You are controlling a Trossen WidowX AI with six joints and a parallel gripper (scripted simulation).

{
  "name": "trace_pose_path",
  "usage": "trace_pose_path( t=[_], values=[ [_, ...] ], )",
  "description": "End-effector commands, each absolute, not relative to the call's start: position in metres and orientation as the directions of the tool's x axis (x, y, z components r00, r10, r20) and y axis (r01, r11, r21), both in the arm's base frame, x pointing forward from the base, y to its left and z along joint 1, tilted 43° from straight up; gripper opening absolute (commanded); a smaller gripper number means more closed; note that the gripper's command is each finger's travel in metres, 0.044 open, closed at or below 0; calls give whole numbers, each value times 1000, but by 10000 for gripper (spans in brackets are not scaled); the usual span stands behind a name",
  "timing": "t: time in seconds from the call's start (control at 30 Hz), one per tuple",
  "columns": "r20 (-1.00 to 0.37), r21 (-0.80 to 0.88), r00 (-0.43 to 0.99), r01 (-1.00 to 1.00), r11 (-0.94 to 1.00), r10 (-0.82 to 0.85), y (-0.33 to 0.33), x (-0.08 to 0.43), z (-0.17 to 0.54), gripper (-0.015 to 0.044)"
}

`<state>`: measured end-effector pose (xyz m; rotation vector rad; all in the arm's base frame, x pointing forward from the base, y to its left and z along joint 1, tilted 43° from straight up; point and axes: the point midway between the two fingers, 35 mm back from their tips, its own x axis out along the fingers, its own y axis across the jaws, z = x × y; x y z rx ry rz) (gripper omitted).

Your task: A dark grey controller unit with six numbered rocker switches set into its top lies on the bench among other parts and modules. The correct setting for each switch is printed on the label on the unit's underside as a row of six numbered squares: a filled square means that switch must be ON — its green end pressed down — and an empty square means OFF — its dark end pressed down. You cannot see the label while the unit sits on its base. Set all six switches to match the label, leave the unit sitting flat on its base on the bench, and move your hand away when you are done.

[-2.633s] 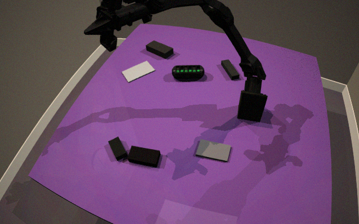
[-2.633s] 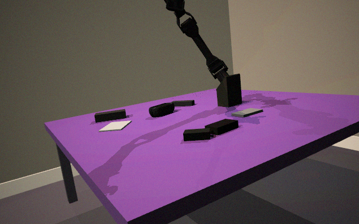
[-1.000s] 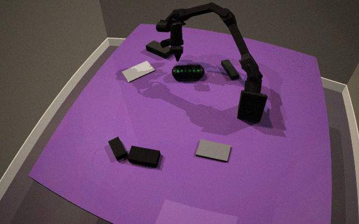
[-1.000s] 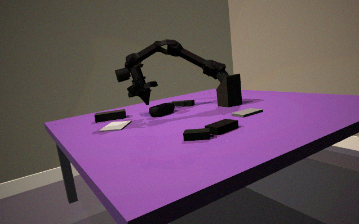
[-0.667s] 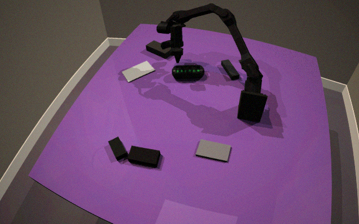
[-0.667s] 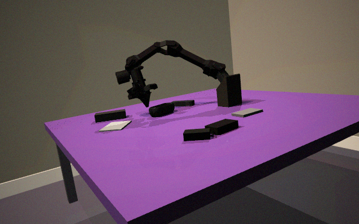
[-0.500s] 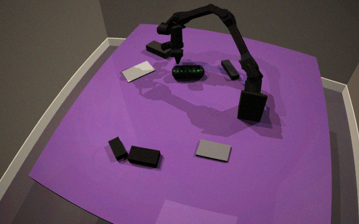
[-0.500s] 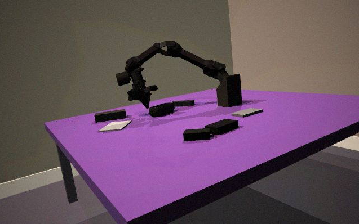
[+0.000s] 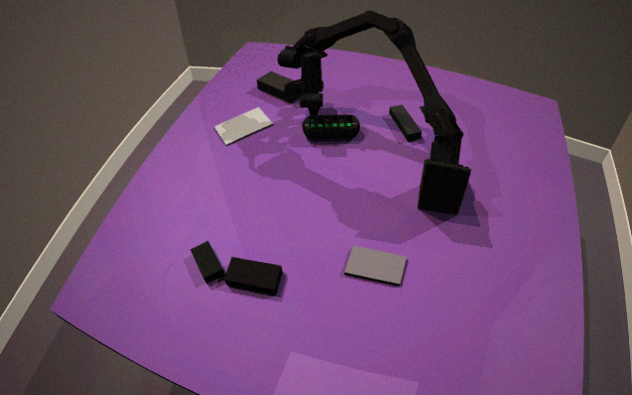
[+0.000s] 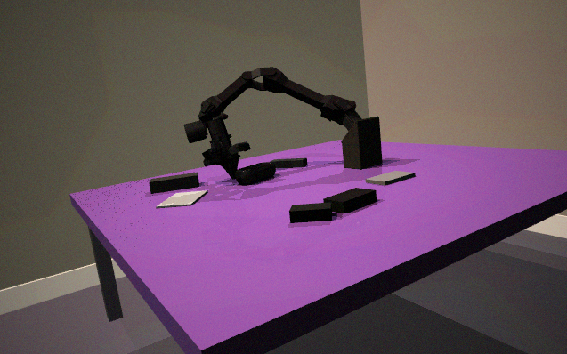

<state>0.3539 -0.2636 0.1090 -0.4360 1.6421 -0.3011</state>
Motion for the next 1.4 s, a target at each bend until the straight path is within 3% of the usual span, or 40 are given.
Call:
trace_pose_path(
  t=[0.0, 1.37],
  values=[
    [-892, -433, -89, -112, 894, -443, -268, 352, 101, 0],
    [-892, -432, -89, -112, 895, -442, -256, 350, 89, 0]
  ],
)
